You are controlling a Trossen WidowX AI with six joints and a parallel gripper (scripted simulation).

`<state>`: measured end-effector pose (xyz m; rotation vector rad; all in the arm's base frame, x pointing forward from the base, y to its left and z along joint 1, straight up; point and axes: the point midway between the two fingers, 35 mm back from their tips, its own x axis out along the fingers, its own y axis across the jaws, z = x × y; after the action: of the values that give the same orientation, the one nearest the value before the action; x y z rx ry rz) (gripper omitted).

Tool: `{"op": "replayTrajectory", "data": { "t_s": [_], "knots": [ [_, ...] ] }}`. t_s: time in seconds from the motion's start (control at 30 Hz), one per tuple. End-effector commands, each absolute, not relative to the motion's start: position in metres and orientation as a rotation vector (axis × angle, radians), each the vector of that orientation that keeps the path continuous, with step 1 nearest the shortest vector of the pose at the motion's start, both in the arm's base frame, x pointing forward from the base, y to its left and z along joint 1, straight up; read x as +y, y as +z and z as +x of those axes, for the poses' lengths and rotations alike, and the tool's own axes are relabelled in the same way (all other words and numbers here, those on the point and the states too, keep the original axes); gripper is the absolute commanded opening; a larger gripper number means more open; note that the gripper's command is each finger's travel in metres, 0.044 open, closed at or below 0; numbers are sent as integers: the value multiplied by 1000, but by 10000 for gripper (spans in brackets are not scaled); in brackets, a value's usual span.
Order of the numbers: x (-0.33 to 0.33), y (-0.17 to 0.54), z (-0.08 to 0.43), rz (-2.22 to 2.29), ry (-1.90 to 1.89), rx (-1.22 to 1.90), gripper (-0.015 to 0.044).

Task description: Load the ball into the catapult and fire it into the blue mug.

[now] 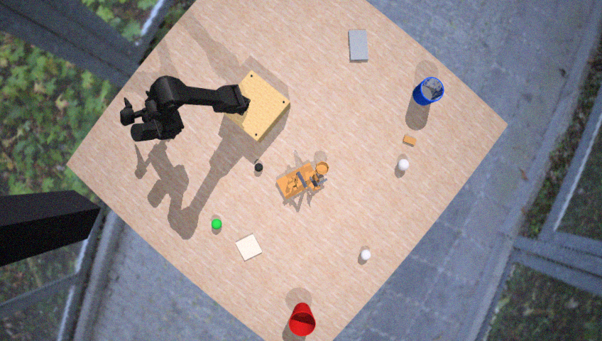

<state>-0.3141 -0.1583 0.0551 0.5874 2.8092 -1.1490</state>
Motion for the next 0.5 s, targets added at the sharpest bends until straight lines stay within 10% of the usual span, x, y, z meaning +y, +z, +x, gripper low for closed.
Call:
{"op": "replayTrajectory", "data": {
  "t_s": [0.0,0.47],
  "knots": [
    [-160,55,-314,582,-1154,2806,426],
    [-261,44,-274,238,-1513,2421,440]
  ]
}}
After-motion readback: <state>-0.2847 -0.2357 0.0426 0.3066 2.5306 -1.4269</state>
